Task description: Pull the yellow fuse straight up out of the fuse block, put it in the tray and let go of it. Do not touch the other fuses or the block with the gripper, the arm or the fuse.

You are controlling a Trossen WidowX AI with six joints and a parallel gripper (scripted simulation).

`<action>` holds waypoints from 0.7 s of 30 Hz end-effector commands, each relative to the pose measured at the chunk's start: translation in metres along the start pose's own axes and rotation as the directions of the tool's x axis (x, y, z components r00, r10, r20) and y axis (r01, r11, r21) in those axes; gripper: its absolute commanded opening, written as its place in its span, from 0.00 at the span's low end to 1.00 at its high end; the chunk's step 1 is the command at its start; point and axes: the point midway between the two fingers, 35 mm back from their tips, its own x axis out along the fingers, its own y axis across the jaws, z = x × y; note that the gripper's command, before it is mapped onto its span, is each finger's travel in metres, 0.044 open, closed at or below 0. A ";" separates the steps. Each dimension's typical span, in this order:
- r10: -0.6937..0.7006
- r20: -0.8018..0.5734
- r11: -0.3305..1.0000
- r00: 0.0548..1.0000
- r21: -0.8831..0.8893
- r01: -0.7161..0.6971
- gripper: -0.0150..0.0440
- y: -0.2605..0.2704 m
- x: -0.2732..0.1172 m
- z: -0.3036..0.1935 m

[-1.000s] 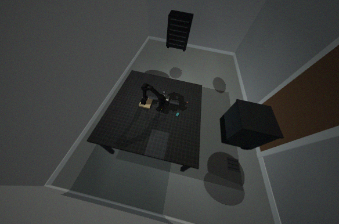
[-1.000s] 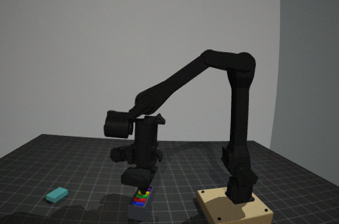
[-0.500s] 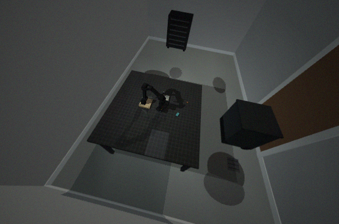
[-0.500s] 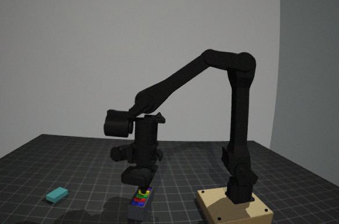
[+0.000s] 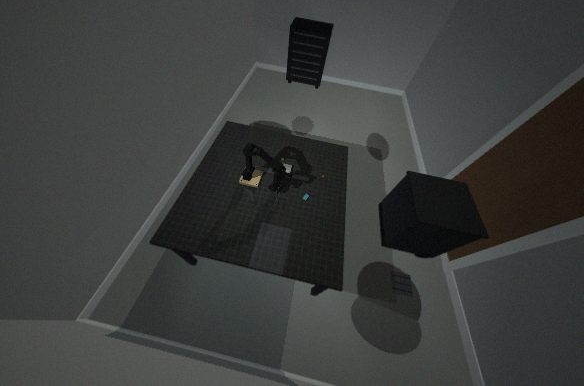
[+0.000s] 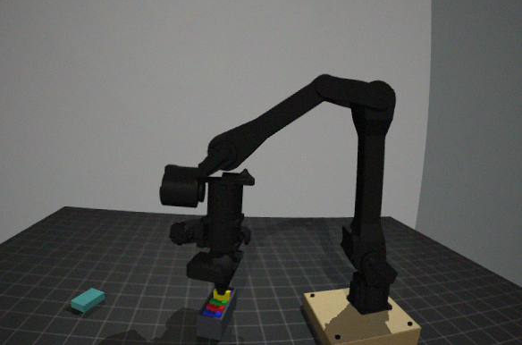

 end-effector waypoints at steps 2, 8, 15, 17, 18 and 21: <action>0.003 0.005 1.000 1.000 -0.001 -0.003 0.25 0.000 -0.004 0.001; 0.003 0.005 1.000 1.000 -0.001 -0.003 0.25 0.000 -0.007 0.001; 0.004 0.004 1.000 1.000 -0.002 -0.004 0.25 0.000 -0.011 0.001; 0.004 0.004 1.000 1.000 -0.002 -0.004 0.25 0.000 -0.011 0.001; 0.004 0.004 1.000 1.000 -0.002 -0.004 0.25 0.000 -0.012 0.001; 0.004 0.004 1.000 1.000 -0.002 -0.004 0.25 0.000 -0.013 0.001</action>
